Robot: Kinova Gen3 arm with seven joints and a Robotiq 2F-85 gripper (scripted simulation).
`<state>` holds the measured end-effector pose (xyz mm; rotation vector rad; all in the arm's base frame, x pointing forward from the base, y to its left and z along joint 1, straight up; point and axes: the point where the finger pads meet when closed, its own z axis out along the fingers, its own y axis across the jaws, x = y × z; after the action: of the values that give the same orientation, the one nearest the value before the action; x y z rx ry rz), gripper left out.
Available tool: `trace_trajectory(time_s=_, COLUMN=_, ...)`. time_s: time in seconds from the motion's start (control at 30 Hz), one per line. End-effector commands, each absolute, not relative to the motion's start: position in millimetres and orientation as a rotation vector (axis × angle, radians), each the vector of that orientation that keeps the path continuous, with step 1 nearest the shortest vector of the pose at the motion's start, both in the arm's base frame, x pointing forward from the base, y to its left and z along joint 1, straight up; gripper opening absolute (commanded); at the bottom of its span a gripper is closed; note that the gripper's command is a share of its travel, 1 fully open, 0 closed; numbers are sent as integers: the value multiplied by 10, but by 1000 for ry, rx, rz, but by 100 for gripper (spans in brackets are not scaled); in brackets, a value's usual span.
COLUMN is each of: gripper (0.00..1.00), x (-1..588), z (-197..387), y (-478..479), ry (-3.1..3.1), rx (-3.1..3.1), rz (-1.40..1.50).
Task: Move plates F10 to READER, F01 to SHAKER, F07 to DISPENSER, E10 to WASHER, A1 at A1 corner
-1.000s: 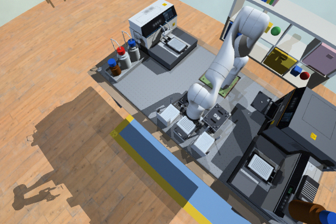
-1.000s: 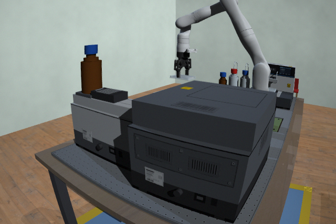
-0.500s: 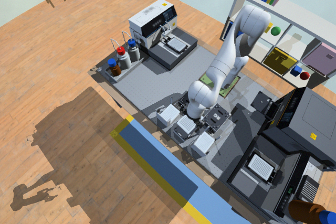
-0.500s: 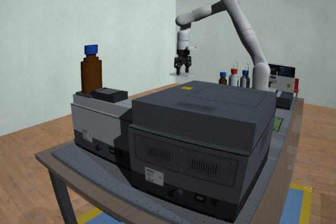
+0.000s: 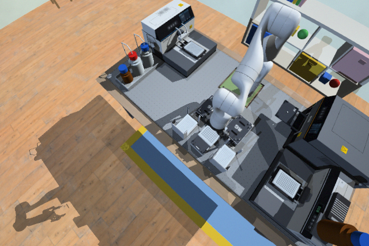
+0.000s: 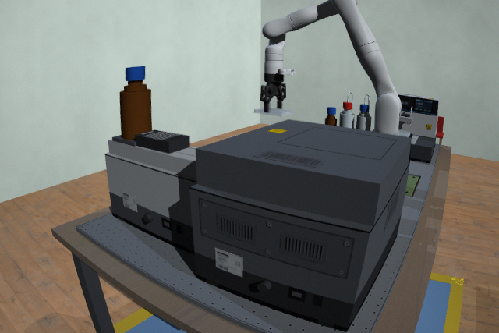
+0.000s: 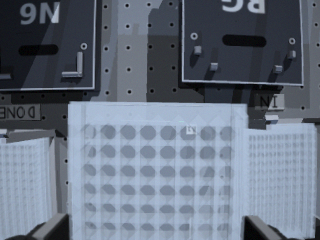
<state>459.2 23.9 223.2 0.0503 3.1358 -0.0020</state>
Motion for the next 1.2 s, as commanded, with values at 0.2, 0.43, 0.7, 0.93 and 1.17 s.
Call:
trace_trajectory(time_s=0.2, gripper=94, x=4359, z=2240, y=422, ry=3133, rx=50, rz=-2)
trace_trajectory(time_s=0.43, gripper=94, x=4200, z=2238, y=543, ry=3133, rx=40, rz=-2)
trace_trajectory(time_s=0.7, gripper=94, x=3988, z=2236, y=705, ry=3133, rx=40, rz=-2)
trace_trajectory(time_s=0.93, gripper=94, x=3855, z=2235, y=807, ry=3133, rx=29, rz=-2)
trace_trajectory(time_s=1.17, gripper=94, x=3670, z=2233, y=948, ry=3134, rx=29, rz=-2)
